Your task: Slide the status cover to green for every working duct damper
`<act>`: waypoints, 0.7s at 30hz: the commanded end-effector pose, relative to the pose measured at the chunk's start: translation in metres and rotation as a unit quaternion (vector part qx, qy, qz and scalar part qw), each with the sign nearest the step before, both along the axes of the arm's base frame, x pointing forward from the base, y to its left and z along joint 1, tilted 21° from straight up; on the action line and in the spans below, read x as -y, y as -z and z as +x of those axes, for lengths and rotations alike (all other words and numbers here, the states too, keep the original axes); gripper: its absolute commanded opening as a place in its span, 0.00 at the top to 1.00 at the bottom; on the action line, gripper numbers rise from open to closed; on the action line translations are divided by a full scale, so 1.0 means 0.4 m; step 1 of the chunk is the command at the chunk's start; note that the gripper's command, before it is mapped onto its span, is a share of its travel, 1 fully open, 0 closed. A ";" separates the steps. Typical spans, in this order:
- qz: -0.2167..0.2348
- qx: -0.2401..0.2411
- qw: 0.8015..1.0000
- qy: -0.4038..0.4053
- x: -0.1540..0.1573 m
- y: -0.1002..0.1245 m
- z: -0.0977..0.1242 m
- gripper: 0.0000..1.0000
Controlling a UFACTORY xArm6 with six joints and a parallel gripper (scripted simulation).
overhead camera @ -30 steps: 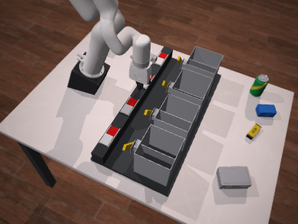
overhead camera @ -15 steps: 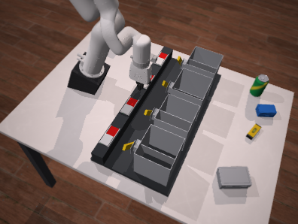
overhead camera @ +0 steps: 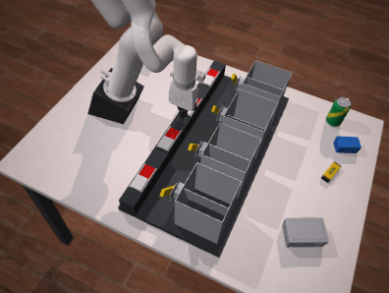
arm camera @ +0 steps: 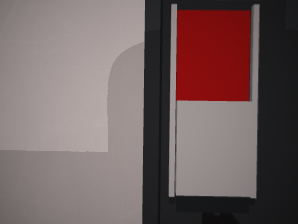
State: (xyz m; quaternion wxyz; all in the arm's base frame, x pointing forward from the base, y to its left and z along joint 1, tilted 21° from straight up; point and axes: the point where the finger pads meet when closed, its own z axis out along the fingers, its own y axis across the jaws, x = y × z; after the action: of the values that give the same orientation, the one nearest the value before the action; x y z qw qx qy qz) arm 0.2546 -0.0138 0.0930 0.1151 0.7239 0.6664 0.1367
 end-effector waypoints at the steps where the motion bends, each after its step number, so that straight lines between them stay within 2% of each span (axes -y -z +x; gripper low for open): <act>1: 0.000 0.001 1.000 0.000 0.000 0.001 0.004 1.00; 21: 0.000 0.001 1.000 0.000 0.000 0.022 0.012 1.00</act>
State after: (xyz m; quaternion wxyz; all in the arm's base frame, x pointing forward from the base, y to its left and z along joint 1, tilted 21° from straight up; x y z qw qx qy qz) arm 0.2580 -0.0136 0.0837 0.1150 0.7239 0.6664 0.1366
